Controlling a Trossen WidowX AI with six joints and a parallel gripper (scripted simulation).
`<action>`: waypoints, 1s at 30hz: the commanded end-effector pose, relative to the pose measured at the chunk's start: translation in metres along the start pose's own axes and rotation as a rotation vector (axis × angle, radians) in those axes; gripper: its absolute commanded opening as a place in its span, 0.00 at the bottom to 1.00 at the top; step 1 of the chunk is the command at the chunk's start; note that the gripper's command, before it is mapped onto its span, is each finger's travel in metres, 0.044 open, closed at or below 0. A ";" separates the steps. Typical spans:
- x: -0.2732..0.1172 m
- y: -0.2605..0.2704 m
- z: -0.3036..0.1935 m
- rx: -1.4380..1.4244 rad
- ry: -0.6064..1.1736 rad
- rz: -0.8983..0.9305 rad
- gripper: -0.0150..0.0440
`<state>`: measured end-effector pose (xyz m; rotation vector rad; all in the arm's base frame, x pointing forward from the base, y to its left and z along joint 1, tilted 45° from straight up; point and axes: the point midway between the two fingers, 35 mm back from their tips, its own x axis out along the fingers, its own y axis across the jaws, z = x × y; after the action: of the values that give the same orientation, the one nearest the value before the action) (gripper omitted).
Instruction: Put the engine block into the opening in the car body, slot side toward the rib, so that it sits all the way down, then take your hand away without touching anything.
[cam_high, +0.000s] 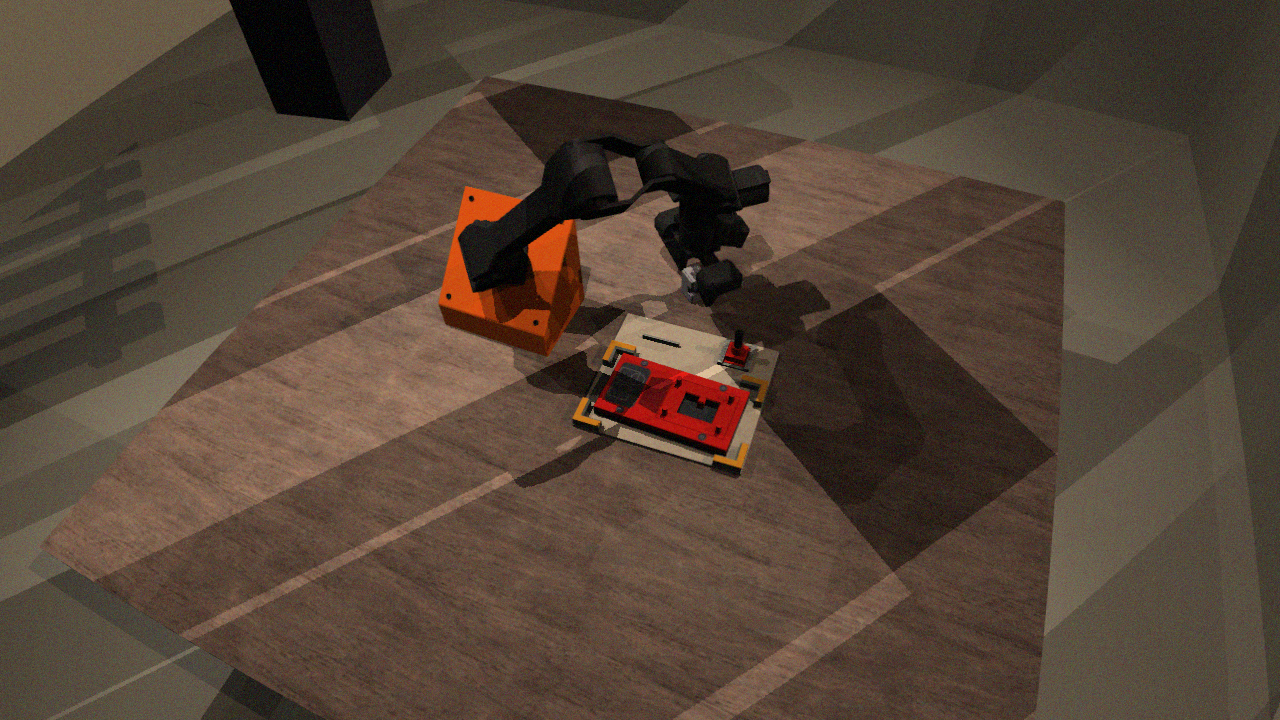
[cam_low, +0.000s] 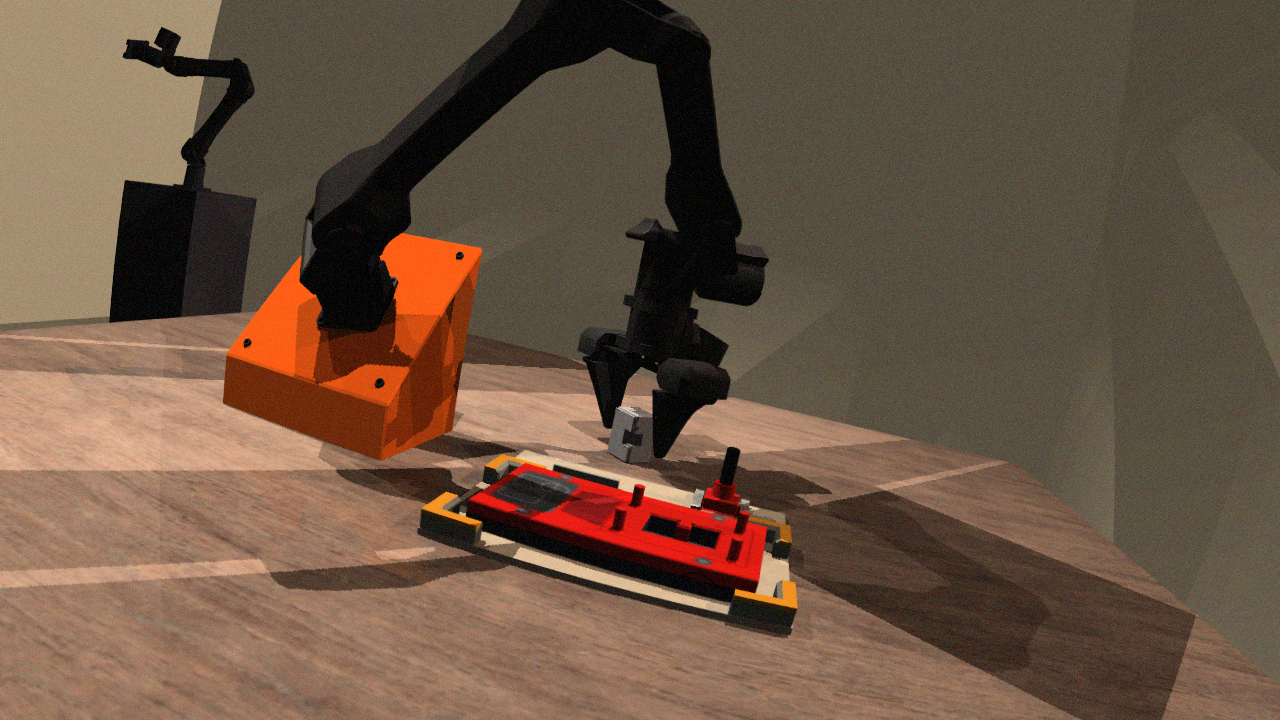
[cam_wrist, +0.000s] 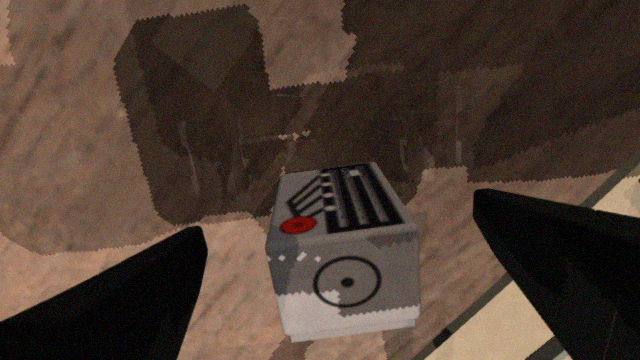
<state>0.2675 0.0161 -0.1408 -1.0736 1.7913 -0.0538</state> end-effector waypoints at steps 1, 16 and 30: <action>0.006 0.001 -0.002 -0.009 0.007 -0.004 1.00; 0.006 0.001 -0.002 -0.009 0.007 -0.004 0.47; -0.019 0.000 0.003 -0.010 0.003 -0.001 0.25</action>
<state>0.2650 0.0207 -0.1368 -1.0929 1.8143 -0.0488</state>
